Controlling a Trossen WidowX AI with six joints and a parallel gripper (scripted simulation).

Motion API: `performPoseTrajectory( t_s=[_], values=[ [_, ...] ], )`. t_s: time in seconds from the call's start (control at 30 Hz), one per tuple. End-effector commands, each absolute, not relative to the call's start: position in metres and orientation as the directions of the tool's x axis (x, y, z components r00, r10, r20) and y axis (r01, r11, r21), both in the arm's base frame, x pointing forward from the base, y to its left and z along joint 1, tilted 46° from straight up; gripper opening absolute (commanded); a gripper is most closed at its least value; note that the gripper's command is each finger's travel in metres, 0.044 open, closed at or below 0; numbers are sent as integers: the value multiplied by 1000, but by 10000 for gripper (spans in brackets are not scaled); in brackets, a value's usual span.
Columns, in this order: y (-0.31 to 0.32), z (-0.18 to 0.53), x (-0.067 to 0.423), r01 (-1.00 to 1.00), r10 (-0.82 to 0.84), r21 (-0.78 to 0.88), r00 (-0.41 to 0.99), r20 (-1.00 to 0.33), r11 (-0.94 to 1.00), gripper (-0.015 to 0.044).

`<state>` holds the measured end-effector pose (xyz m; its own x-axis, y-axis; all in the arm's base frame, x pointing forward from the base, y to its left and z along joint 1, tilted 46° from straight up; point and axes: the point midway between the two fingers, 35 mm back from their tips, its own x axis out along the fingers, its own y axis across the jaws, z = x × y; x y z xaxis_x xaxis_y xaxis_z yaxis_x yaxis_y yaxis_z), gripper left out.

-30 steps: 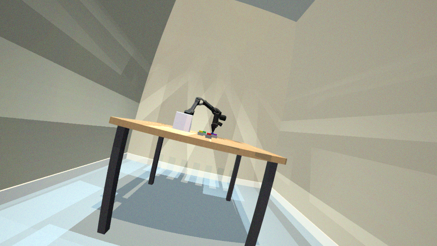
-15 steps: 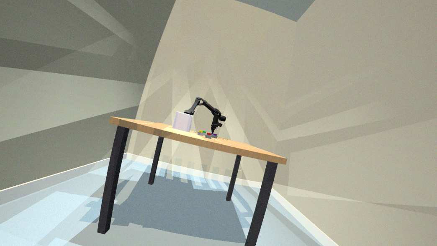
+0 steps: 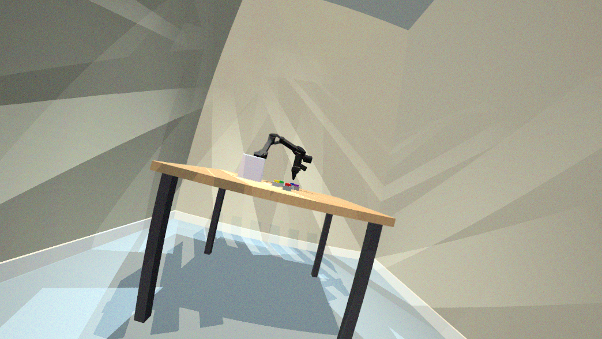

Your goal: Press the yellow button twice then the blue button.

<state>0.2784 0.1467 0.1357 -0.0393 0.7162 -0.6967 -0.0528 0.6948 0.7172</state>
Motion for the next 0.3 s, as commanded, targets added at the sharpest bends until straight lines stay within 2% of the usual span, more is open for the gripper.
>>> performPoseTrajectory(
  t_s=[0.0,0.1,0.23,0.27],
  values=[
    [133,157,265,-58,719,720,-41,-694,692,99],
    [112,187,236,-57,719,720,-43,-694,692,178],
    [111,189,234,-56,719,720,-43,-694,692,283],
    [111,189,234,-56,719,720,-43,-694,692,283]
  ],
)
